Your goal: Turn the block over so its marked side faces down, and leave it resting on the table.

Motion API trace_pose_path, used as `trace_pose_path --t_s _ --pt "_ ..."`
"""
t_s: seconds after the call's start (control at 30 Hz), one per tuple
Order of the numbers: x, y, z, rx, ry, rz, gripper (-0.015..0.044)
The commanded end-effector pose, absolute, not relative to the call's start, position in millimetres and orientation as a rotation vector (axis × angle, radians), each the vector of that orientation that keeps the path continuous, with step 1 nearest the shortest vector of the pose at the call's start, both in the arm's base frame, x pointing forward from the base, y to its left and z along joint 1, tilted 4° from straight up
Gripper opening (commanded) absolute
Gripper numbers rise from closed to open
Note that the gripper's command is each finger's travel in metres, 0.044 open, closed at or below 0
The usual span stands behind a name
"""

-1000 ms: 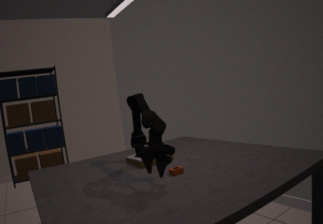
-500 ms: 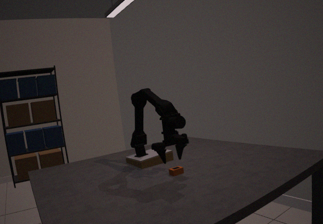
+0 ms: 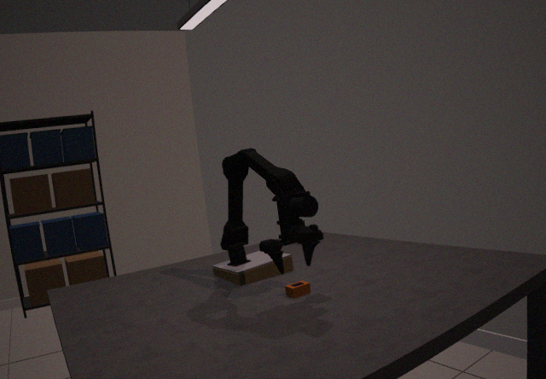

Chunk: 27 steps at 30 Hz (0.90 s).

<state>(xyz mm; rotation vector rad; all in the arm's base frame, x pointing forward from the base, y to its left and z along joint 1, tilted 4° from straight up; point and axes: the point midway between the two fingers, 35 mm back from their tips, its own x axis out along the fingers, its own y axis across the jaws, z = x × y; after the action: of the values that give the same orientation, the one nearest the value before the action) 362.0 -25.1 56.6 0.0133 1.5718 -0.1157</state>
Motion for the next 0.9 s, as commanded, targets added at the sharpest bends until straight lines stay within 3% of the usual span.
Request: trace_pose_path --t_s 0.0,0.87 --pt "357.8 -24.3 41.4 0.024 1.590 -0.117 0.0440" --pt "357.2 -26.4 5.9 0.024 1.590 -0.117 0.0440"
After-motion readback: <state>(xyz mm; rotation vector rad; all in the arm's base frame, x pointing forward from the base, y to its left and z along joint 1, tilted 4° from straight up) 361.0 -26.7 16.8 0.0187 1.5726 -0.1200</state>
